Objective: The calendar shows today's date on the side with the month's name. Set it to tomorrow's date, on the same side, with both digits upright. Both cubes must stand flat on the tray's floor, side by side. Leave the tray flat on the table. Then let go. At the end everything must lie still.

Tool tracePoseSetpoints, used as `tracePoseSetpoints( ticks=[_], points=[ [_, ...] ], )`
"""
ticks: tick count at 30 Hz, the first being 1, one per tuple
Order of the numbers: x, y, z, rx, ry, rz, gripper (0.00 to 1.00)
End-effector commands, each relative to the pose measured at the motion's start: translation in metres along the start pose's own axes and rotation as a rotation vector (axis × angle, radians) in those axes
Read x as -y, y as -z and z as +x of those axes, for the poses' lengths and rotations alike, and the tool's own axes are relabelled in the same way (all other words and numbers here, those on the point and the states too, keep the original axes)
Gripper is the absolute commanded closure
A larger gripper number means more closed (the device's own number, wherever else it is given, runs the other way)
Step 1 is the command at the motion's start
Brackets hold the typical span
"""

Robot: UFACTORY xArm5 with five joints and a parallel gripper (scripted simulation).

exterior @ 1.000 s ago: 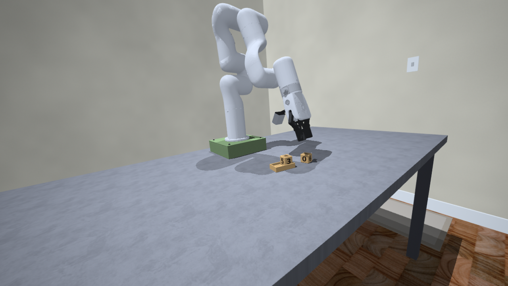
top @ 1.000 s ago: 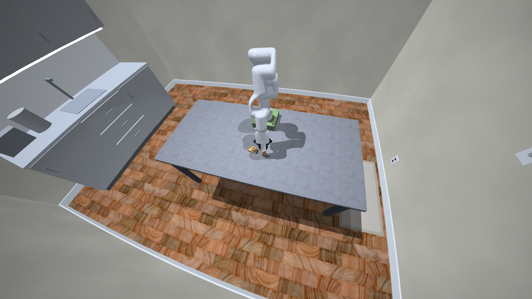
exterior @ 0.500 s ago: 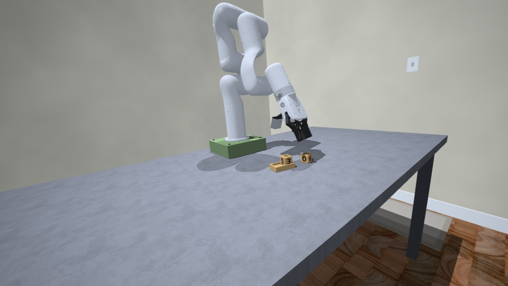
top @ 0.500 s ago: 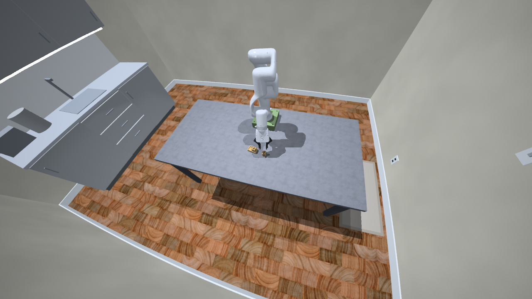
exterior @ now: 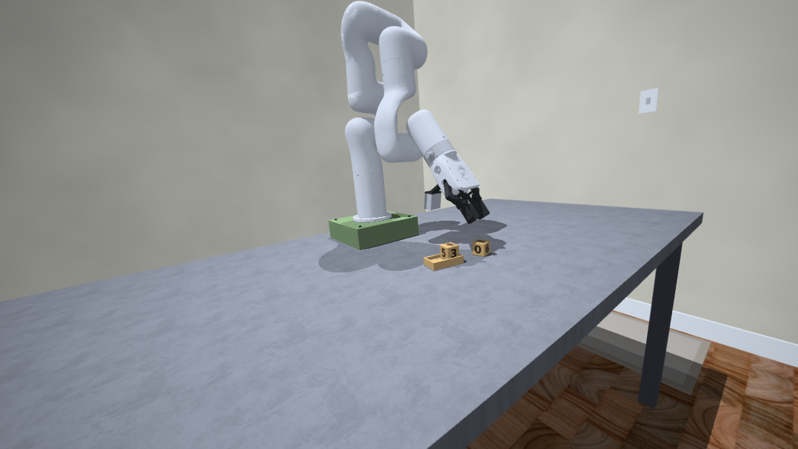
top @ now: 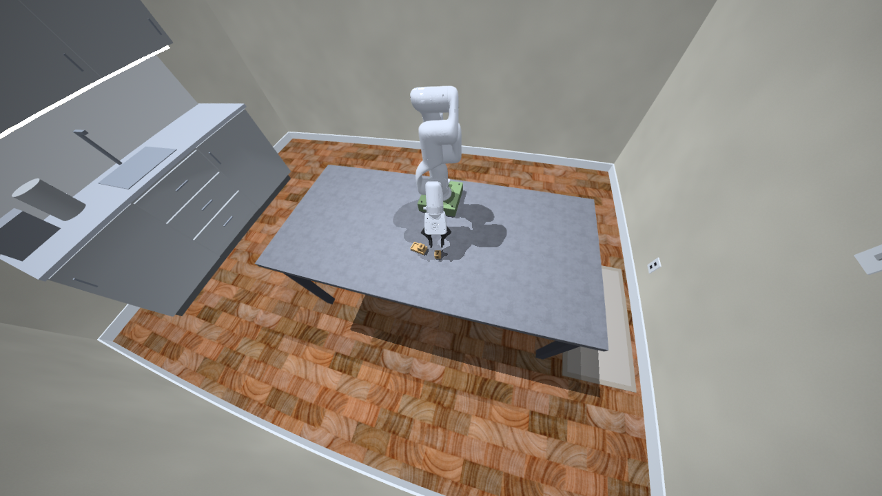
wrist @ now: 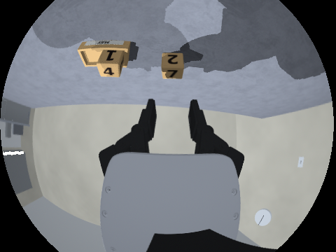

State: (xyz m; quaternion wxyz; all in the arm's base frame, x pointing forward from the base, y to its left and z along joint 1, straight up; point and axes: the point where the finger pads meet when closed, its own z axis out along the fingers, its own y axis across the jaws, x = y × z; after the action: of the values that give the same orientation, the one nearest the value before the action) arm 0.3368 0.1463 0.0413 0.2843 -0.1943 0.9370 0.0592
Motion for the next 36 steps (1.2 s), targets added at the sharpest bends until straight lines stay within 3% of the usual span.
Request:
tracePoseSetpoints(
  ticks=[1, 20, 36],
  points=[
    [0.000, 0.000, -0.001, 0.020, 0.000, 0.000, 0.51],
    [0.000, -0.002, 0.000, 0.020, 0.000, 0.000, 0.51],
    [0.000, -0.014, 0.008, 0.020, 0.000, 0.000, 0.51]
  ],
)
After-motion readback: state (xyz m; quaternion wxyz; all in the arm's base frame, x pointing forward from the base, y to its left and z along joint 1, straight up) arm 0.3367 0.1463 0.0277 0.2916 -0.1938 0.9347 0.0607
